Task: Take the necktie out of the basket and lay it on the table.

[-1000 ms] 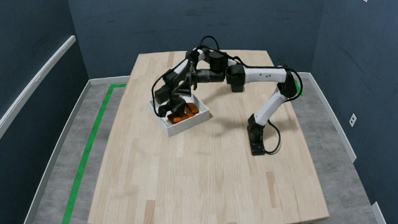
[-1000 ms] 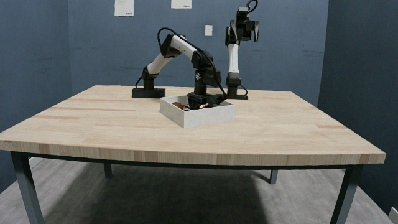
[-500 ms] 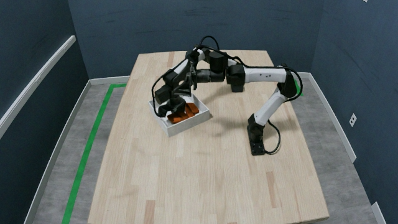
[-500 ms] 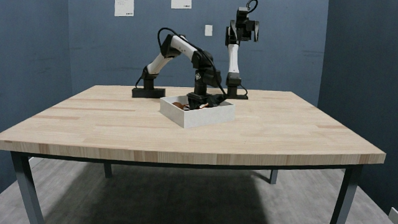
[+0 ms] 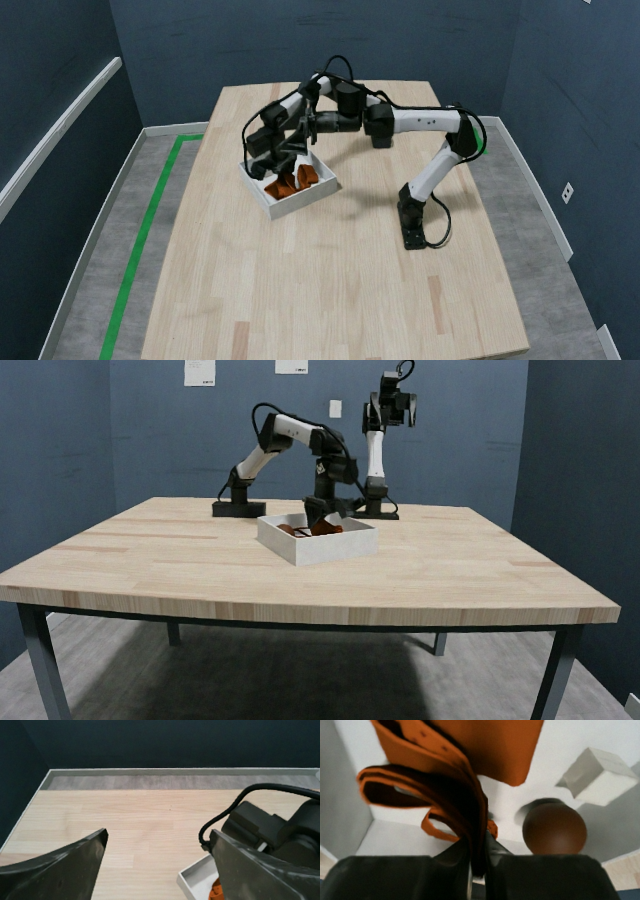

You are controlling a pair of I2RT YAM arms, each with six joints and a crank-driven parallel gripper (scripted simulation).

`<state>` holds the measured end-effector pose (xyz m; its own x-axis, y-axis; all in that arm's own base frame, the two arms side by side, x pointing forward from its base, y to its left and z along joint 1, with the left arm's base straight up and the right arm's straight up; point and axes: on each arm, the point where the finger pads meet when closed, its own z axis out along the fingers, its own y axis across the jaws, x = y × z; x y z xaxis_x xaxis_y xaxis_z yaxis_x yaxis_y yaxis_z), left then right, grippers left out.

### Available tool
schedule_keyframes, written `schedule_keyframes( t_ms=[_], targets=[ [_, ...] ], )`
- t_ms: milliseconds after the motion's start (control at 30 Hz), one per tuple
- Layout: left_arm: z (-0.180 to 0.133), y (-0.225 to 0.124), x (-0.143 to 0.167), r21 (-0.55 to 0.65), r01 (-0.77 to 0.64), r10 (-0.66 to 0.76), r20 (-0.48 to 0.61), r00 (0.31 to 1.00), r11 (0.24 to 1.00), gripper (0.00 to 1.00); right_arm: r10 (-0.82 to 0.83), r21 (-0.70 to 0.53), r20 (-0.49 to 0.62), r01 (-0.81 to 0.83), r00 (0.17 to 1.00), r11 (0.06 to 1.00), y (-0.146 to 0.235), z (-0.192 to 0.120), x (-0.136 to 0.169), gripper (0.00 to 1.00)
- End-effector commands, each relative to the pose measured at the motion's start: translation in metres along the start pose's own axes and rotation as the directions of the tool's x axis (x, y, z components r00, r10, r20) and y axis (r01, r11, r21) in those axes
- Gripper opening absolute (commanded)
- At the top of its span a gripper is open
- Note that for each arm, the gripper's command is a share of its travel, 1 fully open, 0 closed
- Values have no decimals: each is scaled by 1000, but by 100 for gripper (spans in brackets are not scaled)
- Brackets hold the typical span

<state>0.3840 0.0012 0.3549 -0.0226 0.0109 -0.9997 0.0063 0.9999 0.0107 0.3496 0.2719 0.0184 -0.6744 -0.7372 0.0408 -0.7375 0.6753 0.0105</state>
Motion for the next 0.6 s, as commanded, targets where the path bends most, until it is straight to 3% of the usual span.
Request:
schedule_keyframes(
  t_ms=[0, 300, 567],
  targets=[
    [0, 0, 0, 0, 0, 0, 0, 1000, 1000, 100, -1, -1, 35, 1, 999, 1000, 1, -36, -1, 5],
    [0, 0, 0, 0, 0, 0, 0, 1000, 1000, 100, -2, -2, 30, 2, 1000, 1000, 2, -42, 0, 5],
    [0, 0, 0, 0, 0, 0, 0, 1000, 1000, 100, -2, -2, 30, 2, 1000, 1000, 2, -70, 1, 5]
  ],
)
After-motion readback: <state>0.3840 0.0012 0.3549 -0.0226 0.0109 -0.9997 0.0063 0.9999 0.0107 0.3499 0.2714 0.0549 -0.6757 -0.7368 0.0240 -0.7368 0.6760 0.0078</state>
